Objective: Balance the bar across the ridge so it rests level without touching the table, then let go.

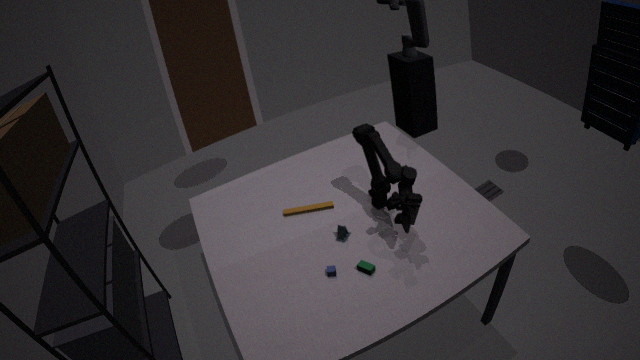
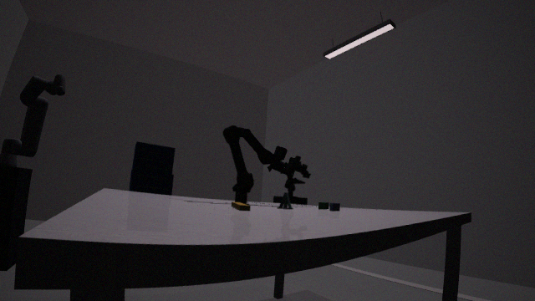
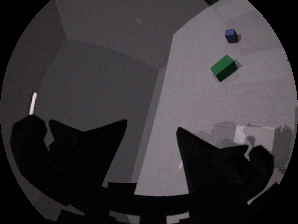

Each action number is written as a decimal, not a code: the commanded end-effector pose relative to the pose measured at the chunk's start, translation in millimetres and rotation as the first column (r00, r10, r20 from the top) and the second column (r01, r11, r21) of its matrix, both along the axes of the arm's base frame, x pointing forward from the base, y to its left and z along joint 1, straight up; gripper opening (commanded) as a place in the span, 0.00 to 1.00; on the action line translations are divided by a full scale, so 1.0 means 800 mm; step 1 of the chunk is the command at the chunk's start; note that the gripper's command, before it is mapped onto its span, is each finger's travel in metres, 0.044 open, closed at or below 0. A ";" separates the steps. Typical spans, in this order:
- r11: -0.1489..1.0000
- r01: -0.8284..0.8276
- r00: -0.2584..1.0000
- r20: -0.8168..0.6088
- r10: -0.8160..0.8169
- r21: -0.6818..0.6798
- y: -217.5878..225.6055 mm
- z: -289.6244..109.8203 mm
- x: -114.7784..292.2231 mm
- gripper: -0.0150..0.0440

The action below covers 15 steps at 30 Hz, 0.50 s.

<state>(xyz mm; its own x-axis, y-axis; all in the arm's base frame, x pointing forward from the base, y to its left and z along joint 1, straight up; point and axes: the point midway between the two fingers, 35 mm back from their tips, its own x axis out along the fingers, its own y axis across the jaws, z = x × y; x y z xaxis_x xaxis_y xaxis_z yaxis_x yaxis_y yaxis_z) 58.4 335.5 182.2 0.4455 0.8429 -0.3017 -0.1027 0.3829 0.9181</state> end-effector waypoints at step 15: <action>0.963 0.143 0.986 0.122 -0.117 -0.228 -0.017 -0.015 0.104 0.79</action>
